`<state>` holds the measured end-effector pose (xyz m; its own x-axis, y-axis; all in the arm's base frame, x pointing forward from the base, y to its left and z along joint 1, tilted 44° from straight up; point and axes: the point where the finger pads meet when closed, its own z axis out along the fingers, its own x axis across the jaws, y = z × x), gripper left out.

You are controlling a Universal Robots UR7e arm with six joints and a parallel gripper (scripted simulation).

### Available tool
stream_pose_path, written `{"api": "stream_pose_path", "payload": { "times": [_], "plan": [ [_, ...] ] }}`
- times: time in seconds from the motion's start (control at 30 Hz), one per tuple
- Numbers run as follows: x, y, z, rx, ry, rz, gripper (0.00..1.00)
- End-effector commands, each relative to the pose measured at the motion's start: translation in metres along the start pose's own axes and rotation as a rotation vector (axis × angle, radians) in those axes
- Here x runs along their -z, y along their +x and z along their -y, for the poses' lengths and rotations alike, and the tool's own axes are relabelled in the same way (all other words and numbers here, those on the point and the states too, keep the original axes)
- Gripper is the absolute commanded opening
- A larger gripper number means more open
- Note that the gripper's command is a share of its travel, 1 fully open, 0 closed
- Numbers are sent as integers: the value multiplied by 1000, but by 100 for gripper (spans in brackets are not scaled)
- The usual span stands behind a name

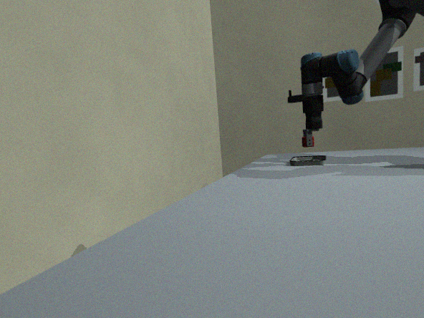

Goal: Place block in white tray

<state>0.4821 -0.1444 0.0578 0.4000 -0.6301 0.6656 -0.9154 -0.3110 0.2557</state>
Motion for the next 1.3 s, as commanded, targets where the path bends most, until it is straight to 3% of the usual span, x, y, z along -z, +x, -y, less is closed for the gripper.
{"api": "stream_pose_path", "payload": {
  "times": [0.0, 0.83, 1.27],
  "plan": [
    [0, 8, 1, 20, 14, 13, 0],
    [-5, 5, 0, 24, 11, 17, 0],
    [-37, 3, 0, 26, 10, 20, 0]
  ]
}}
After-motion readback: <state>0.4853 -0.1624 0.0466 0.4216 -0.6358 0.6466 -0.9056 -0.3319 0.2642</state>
